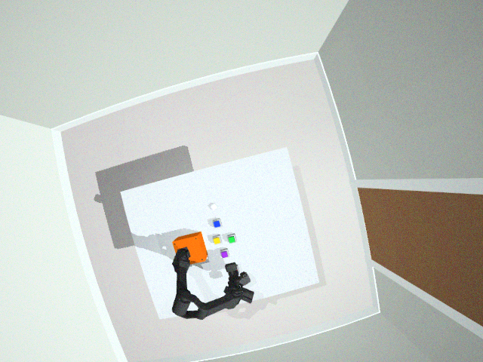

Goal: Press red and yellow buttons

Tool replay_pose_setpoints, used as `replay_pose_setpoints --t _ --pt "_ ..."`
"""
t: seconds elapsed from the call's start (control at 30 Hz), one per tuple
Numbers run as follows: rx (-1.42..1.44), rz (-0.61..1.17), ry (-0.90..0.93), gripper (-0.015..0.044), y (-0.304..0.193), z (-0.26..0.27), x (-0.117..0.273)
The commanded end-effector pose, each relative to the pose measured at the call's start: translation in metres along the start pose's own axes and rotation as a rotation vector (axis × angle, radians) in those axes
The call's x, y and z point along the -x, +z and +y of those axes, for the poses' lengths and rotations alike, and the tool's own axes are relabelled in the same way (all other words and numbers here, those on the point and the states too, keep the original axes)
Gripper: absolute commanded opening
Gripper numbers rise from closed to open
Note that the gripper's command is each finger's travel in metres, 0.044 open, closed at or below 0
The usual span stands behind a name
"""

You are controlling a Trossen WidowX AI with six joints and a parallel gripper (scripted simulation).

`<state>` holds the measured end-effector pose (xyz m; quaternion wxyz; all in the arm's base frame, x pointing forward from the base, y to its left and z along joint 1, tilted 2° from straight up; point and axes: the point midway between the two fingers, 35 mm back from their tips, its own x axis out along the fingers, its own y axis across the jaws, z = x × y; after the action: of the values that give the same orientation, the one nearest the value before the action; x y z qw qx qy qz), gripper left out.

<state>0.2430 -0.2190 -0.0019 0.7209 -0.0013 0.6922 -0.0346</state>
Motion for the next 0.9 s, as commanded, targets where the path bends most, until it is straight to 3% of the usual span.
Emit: replay_pose_setpoints --t 0.0,0.37,0.47,0.63,0.77,0.87 --pt "-0.003 0.004 0.008 0.002 -0.001 0.001 -0.002" --pt "-0.003 0.004 0.008 0.002 -0.001 0.001 -0.002" --pt "-0.002 0.003 0.007 0.002 0.0 0.001 0.026" --pt "-0.003 0.003 0.007 0.002 0.0 0.001 0.034" --pt "-0.003 0.003 0.007 0.002 0.0 0.0 0.089" --pt "-0.003 0.003 0.007 0.002 0.0 0.0 0.092"
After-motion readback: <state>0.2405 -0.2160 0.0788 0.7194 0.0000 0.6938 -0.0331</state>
